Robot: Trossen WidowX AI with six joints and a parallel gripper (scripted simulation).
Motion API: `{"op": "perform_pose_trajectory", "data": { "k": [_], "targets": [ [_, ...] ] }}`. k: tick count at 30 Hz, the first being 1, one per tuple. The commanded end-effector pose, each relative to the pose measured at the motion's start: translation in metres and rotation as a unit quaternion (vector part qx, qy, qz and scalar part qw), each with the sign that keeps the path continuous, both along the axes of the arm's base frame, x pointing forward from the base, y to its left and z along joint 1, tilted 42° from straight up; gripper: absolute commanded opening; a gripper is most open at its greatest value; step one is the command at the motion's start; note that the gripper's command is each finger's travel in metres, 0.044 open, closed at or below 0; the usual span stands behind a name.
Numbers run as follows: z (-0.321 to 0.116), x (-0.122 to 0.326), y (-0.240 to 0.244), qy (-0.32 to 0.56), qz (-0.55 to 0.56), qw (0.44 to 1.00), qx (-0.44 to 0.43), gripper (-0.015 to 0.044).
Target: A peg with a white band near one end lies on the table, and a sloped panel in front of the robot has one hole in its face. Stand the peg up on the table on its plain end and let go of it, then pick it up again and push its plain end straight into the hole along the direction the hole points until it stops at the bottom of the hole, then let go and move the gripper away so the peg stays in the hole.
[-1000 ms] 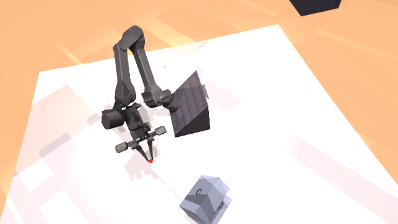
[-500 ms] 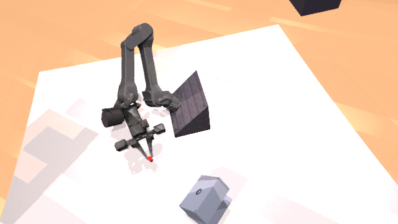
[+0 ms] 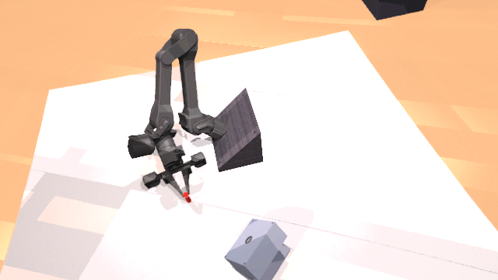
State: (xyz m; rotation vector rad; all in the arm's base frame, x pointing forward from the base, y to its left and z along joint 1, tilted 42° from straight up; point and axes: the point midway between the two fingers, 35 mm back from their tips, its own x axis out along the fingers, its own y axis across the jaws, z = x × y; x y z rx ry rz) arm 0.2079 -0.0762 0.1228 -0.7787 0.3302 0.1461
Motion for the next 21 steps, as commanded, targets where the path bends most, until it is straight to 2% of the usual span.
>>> {"op": "perform_pose_trajectory", "data": {
  "k": [1,13,21],
  "targets": [
    [-0.0030,-0.0035,-0.0002,-0.012,0.015,1.000,0.005,0.0049],
    [-0.0041,-0.0110,-0.0034,-0.048,0.050,0.997,0.018,0.0049],
    [-0.0040,-0.0108,-0.0036,-0.038,0.040,0.998,0.015,0.0049]
  ]
}}
